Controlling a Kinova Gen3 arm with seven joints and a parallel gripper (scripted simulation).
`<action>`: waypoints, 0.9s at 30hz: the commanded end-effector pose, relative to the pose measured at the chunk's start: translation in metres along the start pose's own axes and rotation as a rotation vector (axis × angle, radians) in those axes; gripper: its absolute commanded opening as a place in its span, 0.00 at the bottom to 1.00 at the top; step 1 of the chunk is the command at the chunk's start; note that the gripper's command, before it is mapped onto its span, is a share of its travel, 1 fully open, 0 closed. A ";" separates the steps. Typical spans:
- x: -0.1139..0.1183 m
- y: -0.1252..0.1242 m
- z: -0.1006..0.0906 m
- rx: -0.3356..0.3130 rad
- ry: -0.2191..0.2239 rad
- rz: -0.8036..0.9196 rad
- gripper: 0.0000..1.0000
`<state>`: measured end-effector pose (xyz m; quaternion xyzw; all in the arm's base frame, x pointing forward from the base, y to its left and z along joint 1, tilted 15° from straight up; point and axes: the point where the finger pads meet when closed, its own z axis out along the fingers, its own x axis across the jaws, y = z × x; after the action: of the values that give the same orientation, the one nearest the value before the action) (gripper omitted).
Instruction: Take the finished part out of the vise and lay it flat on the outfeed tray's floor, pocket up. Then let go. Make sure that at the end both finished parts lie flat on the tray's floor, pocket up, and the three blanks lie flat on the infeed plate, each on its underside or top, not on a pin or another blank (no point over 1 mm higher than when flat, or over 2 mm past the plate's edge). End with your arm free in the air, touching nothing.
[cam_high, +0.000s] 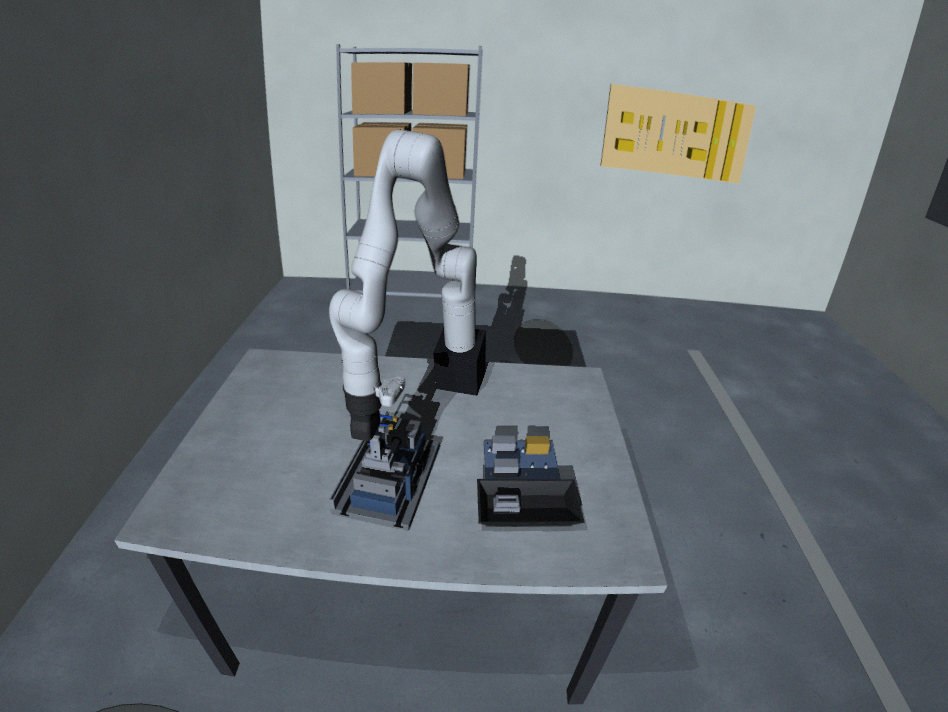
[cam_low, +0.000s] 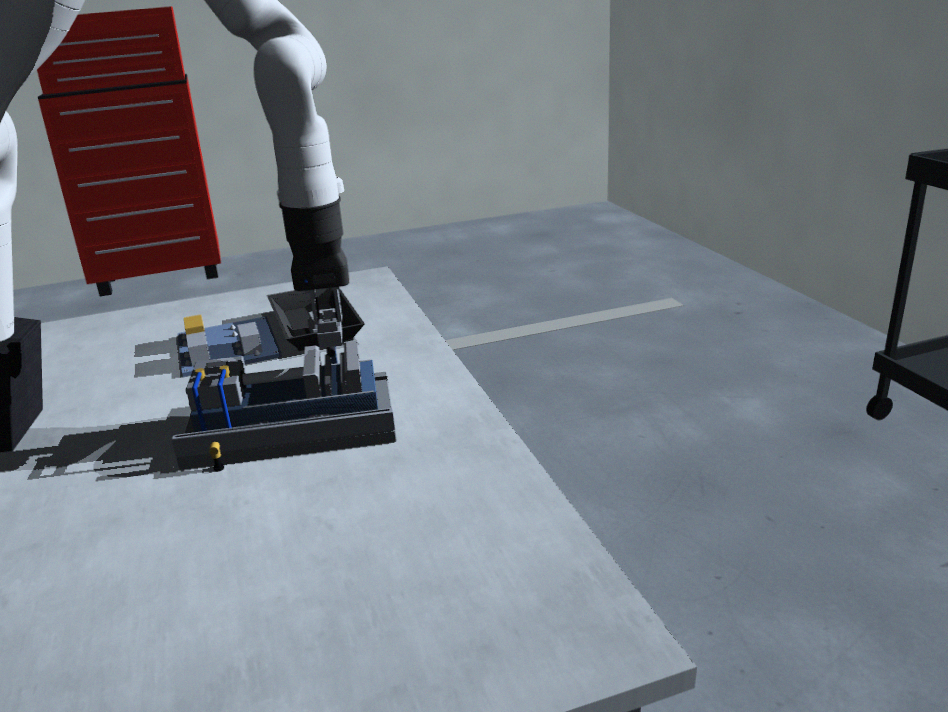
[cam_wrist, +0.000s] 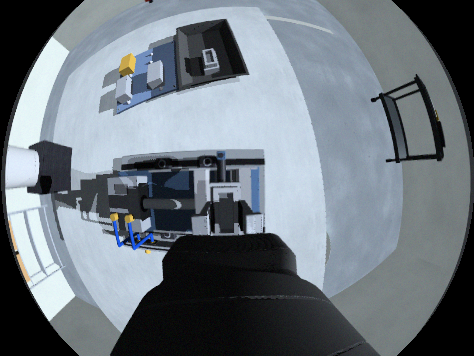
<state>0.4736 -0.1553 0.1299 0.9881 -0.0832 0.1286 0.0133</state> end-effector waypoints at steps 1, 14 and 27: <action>0.000 -0.004 0.000 -0.002 -0.006 -0.003 0.00; 0.005 -0.038 0.004 0.003 -0.019 -0.021 0.00; 0.012 -0.101 0.009 0.007 -0.031 -0.053 0.00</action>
<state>0.4999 -0.0798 0.1253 0.9905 -0.0684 0.1185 0.0111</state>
